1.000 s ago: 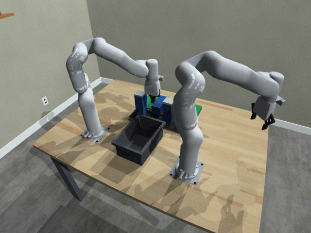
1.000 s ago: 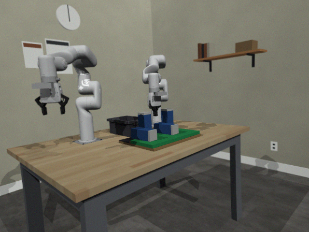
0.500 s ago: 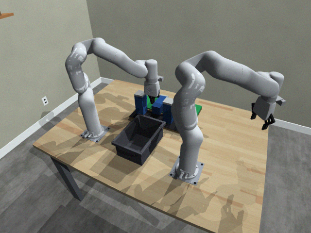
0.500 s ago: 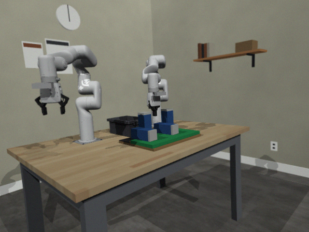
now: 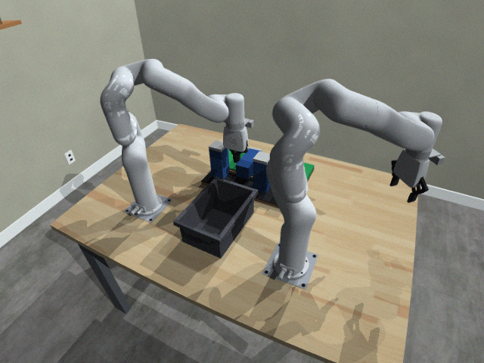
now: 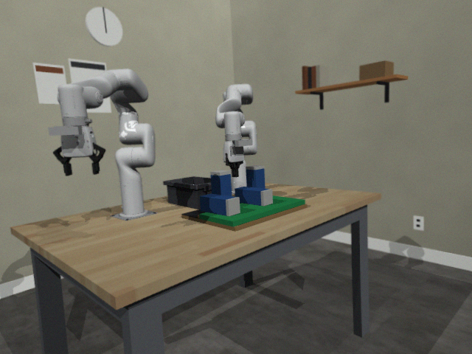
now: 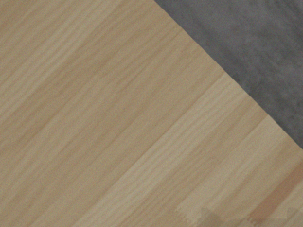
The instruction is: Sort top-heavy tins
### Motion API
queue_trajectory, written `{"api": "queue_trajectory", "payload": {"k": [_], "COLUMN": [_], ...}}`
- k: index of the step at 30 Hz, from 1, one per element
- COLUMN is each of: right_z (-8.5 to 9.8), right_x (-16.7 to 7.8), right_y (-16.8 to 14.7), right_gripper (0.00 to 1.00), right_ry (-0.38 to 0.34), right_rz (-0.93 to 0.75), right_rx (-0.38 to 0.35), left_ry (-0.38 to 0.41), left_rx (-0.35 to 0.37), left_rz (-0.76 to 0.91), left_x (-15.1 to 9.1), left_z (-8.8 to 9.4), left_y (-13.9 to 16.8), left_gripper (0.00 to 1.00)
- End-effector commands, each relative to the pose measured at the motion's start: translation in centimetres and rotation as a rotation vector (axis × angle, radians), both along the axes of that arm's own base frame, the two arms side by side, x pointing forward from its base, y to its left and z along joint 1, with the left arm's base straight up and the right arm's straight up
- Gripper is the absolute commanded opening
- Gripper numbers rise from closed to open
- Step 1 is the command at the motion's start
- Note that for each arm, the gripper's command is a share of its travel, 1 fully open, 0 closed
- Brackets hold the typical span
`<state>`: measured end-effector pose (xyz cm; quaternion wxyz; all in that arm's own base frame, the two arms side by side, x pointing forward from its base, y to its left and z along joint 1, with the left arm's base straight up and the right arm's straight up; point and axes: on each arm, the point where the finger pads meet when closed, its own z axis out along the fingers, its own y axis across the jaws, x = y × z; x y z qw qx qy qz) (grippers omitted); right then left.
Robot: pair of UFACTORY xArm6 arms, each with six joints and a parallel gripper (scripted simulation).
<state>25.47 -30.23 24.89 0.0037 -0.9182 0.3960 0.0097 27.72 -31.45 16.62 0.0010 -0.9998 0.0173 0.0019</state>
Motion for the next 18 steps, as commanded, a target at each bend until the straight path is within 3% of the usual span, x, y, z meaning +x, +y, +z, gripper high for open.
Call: {"api": "queue_trajectory", "payload": {"k": [1,18], "right_z": [0.15,0.15], "right_x": [0.06,0.06], "right_y": [-0.07,-0.07], "right_gripper": [1.00,1.00], "right_ry": [-0.003,-0.003], "right_rz": [0.000,0.000], "right_rx": [-0.003,-0.003], "left_ry": [-0.003,-0.003], "left_rx": [-0.004,-0.004], "left_rz": [0.000,-0.001], "left_x": [0.01,-0.78], "left_z": [0.18,0.18], "left_y": [-0.10,-0.03], "left_gripper": [0.00,0.00]}}
